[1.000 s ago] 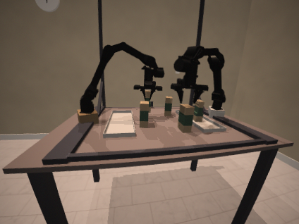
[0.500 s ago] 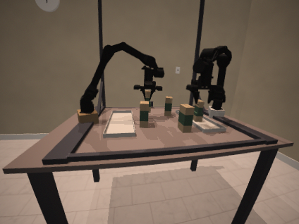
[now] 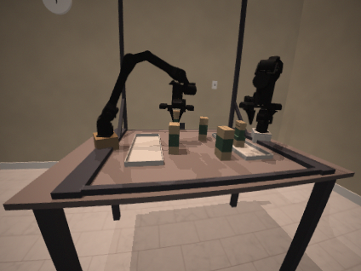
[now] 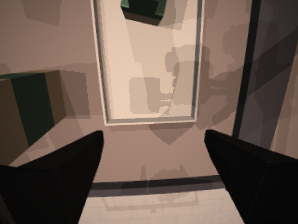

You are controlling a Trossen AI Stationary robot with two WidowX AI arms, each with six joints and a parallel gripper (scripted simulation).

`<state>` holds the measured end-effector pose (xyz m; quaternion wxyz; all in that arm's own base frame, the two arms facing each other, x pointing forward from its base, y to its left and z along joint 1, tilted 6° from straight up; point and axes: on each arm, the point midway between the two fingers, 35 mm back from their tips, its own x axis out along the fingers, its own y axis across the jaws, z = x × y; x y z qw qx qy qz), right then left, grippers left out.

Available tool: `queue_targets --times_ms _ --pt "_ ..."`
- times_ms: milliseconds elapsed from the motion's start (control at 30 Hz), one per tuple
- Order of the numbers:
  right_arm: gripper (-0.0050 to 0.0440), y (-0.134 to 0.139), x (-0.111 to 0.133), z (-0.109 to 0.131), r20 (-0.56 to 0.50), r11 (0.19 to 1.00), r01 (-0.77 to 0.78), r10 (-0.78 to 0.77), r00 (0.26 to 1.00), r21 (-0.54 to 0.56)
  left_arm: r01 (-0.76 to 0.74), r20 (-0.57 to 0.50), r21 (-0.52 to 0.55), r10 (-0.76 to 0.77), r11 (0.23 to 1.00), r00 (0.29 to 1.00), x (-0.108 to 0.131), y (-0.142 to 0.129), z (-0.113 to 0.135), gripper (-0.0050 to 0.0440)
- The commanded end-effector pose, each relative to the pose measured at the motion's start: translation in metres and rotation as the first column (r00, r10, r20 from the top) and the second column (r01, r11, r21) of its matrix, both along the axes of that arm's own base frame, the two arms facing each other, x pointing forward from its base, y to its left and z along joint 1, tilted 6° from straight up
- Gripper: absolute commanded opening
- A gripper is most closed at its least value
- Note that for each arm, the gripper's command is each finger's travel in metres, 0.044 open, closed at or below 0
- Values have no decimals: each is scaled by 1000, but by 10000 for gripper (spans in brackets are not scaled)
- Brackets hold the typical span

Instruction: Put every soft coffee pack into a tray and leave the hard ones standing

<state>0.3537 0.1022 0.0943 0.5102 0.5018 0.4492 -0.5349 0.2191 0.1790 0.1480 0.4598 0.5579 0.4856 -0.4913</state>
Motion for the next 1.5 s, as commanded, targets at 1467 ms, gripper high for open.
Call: queue_targets --times_ms 1467 --pt "113 -10 -160 6 44 1000 1 -2 999 16 4 27 14 -4 1000 1000 -3 0 7 358"
